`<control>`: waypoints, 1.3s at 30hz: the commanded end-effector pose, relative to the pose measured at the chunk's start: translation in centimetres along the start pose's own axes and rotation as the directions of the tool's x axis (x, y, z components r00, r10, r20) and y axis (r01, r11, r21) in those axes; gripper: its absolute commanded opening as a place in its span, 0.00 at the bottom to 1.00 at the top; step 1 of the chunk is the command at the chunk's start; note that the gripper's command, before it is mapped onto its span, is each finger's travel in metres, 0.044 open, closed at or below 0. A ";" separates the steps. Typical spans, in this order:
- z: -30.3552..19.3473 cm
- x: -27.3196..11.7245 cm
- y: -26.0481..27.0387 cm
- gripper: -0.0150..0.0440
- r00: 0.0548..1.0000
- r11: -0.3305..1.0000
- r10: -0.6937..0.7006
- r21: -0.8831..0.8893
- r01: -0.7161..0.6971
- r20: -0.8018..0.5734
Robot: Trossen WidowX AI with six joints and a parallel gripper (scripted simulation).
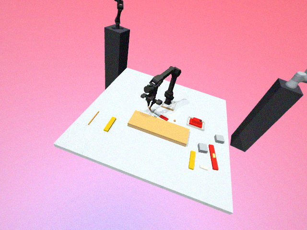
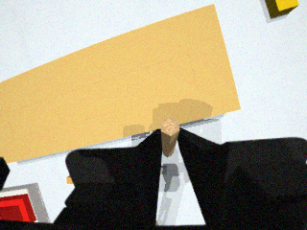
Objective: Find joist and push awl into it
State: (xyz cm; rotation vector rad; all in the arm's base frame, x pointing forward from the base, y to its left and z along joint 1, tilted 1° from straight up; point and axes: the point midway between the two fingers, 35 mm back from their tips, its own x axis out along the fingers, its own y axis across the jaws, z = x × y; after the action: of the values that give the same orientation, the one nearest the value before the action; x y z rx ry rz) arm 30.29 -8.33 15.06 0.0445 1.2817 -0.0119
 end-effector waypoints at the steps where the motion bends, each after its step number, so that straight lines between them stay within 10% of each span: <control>1: 2.2 -0.7 0.1 0.25 0.988 0.999 0.025 -0.037 -0.020 0.152; 13: 7.8 -4.7 0.4 0.25 0.836 0.982 0.095 -0.188 0.010 0.541; 39: 7.6 -3.6 0.3 0.25 0.833 0.982 0.096 -0.190 0.012 0.545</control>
State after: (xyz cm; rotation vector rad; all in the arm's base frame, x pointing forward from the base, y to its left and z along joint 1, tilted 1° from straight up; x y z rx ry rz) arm 36.47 -8.44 20.78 -0.0864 0.6983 0.1200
